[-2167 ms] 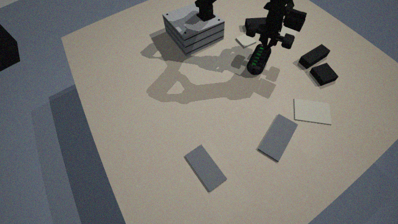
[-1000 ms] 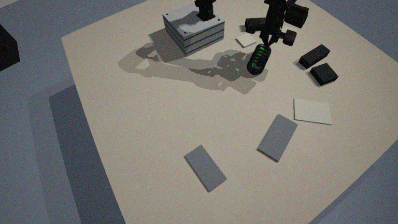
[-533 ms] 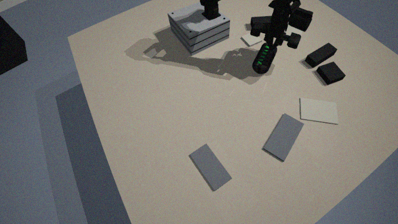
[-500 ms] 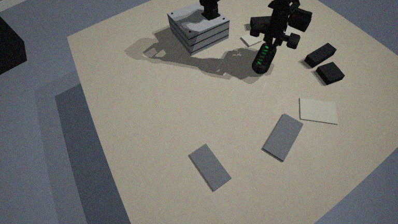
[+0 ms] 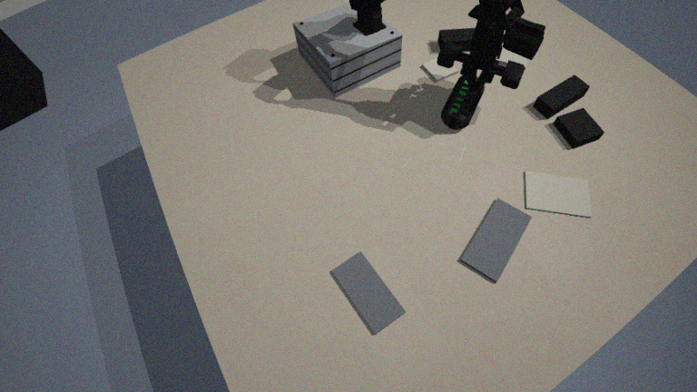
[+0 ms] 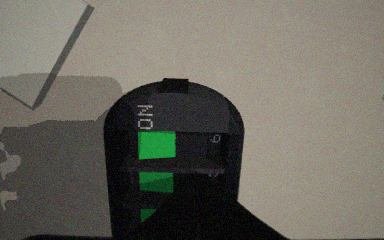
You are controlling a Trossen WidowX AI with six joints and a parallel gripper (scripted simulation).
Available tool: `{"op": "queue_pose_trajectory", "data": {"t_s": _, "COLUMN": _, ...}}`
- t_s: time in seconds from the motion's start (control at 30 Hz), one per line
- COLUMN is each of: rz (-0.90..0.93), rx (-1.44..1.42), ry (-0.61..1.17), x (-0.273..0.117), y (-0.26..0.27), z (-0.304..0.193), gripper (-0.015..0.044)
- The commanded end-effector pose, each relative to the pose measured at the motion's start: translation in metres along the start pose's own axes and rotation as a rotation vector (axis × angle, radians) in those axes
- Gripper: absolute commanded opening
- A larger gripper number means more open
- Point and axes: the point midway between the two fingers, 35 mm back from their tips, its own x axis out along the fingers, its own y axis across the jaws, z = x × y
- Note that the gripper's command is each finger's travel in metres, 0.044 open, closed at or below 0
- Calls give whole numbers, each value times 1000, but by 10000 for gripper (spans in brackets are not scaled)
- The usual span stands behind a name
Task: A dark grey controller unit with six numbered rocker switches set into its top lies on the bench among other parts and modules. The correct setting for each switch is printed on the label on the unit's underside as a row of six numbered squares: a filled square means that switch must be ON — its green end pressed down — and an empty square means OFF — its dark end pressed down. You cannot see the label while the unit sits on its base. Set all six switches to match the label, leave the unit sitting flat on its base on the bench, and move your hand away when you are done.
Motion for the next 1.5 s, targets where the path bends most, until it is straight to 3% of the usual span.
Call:
{"op": "queue_pose_trajectory", "data": {"t_s": 0.0, "rz": 8, "rx": 3, "ry": 4, "x": 2, "y": 1, "z": -1, "gripper": 0}}
{"op": "queue_pose_trajectory", "data": {"t_s": 0.77, "rz": 8, "rx": 3, "ry": 4, "x": 2, "y": 1, "z": -1, "gripper": 0}}
{"op": "queue_pose_trajectory", "data": {"t_s": 0.97, "rz": 8, "rx": 3, "ry": 4, "x": -42, "y": 1, "z": -1, "gripper": 0}}
{"op": "queue_pose_trajectory", "data": {"t_s": 1.47, "rz": 8, "rx": 3, "ry": 7, "x": -47, "y": 12, "z": -30, "gripper": 0}}
